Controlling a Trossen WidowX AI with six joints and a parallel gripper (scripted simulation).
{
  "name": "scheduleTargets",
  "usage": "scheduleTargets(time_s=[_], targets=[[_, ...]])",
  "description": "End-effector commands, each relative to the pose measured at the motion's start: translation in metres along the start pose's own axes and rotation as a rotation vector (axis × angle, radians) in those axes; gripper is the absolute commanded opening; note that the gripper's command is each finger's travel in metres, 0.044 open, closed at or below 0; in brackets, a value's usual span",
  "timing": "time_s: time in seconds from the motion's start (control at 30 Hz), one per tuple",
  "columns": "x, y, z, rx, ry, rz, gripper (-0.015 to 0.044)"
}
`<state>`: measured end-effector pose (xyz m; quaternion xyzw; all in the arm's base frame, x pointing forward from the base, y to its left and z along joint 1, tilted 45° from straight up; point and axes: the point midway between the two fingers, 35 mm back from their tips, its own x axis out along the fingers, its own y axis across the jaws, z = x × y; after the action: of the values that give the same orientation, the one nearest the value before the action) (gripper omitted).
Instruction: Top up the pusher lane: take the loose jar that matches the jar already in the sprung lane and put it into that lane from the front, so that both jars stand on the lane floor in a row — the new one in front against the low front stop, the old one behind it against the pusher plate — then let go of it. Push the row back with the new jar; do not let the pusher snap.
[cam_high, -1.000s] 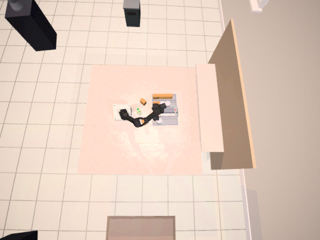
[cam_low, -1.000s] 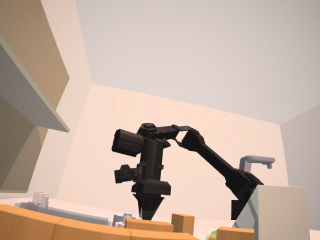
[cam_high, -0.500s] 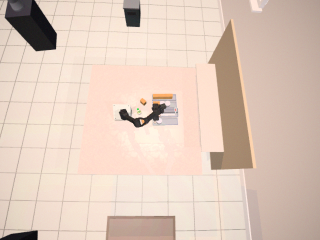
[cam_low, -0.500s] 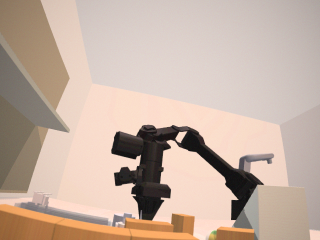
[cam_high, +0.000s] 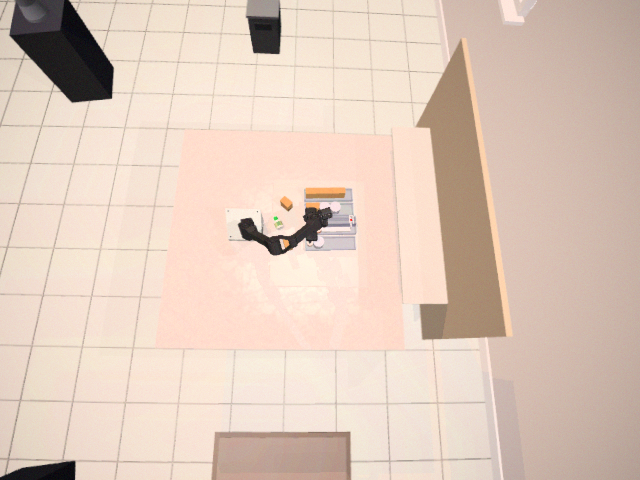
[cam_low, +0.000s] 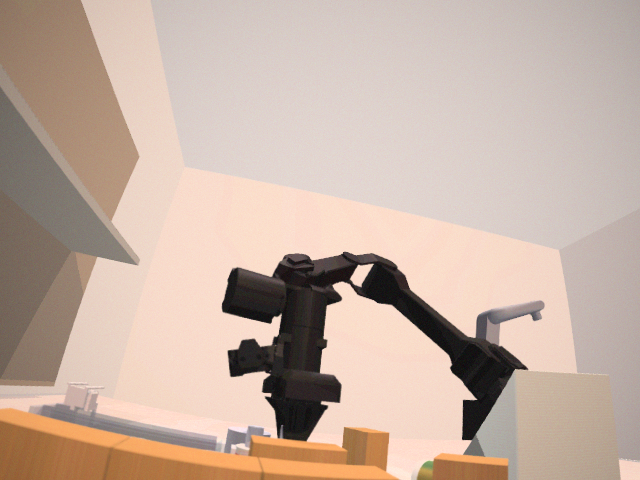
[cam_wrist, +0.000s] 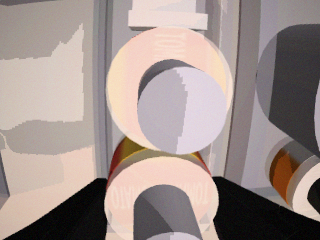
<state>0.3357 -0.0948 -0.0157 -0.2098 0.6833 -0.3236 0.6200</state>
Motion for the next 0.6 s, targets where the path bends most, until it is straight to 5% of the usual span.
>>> scheduleTargets(time_s=[0.0, 0.57], targets=[[0.0028, -0.0019, 0.0024, 0.009, -0.010, -0.008, 0.0000], [0.0049, -0.0018, 0.0006, 0.009, -0.010, -0.009, 0.0000]])
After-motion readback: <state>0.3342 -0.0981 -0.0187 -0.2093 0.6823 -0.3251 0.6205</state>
